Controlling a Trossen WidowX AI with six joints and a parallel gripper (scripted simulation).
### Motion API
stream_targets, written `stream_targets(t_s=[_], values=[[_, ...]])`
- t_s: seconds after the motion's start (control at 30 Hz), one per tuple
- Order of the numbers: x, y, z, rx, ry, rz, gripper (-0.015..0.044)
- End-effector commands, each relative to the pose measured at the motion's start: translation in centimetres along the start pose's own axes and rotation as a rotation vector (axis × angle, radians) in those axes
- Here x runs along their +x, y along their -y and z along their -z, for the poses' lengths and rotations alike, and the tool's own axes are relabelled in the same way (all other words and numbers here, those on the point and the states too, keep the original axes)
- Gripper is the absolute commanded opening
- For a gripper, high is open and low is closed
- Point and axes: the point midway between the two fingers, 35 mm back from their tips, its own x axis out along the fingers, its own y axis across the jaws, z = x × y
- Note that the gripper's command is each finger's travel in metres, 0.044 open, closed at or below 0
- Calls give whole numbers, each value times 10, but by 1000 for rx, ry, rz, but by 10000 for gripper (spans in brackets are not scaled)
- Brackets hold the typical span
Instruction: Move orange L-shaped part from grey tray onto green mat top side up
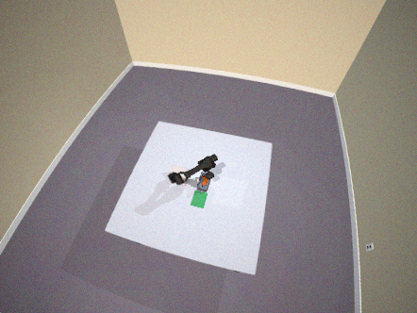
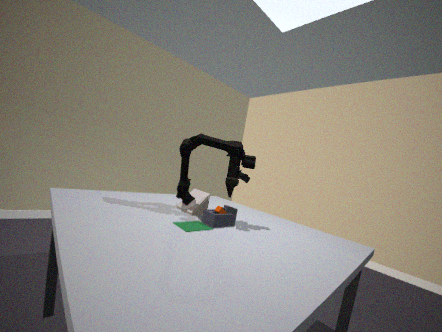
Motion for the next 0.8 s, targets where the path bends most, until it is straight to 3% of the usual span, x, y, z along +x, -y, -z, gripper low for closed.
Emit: stream_targets(t_s=[0.0,0.17,0.43,0.77], values=[[2,20,19,-486,-22,-2,280],[2,32,30,-791,-27,-9,280],[3,32,30,-791,-27,-9,280],[35,32,31,-790,-28,-8,280]])
